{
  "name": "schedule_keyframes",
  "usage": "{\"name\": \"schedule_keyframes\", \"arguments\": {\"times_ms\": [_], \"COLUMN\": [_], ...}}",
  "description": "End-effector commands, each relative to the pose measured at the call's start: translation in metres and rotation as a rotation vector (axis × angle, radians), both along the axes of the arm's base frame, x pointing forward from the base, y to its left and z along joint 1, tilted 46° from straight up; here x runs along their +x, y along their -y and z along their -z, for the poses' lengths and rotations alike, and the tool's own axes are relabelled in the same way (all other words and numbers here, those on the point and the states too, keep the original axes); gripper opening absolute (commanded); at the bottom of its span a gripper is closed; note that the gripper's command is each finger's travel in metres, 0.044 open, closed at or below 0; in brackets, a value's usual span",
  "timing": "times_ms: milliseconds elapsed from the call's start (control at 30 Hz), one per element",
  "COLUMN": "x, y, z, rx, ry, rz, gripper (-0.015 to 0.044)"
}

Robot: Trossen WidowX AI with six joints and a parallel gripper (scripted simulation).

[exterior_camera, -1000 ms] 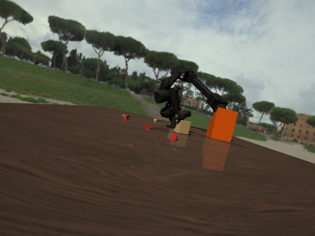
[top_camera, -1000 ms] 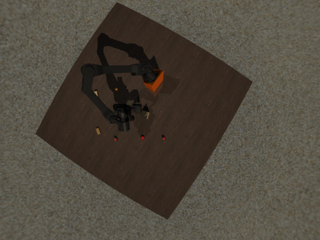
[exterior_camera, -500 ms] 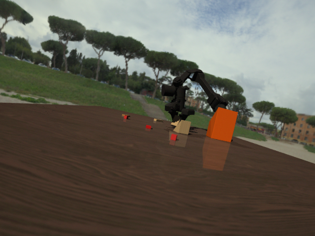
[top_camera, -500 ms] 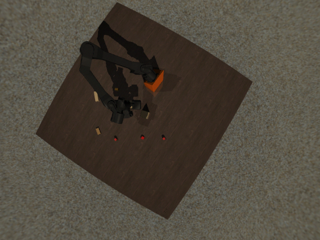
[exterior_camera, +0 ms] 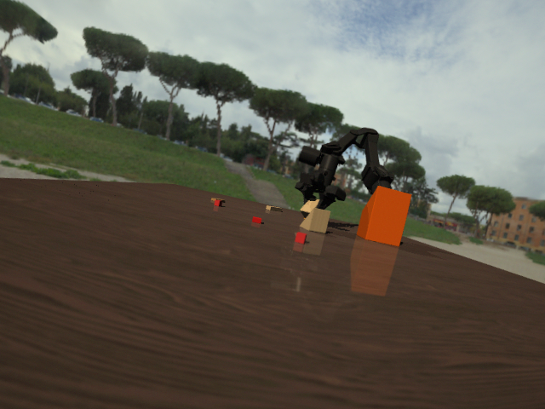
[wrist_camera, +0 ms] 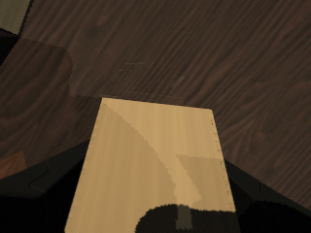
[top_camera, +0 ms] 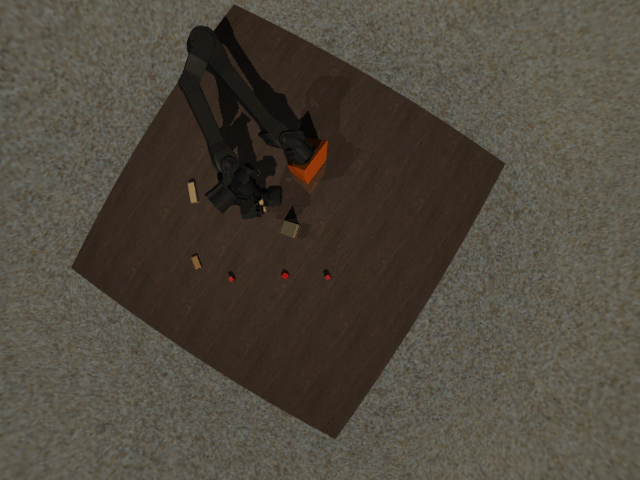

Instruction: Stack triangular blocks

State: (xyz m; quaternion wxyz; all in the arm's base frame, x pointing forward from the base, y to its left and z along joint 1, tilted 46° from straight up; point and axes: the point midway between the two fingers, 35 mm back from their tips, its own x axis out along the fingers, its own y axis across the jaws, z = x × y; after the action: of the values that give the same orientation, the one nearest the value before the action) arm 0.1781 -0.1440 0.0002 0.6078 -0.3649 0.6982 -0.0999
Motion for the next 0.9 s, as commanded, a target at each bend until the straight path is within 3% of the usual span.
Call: {"name": "schedule_keyframes", "arguments": {"times_ms": [0, 700, 867], "x": [-0.006, -0.04, -0.035], "y": [0.0, 0.009, 0.009], "z": [-0.003, -0.013, -0.012], "rx": [0.041, 0.257, 0.232], "ry": [0.08, 0.463, 0.396], "rz": [-0.074, -0.401, -0.341], "gripper": [0.0, 0.0, 0.0131]}}
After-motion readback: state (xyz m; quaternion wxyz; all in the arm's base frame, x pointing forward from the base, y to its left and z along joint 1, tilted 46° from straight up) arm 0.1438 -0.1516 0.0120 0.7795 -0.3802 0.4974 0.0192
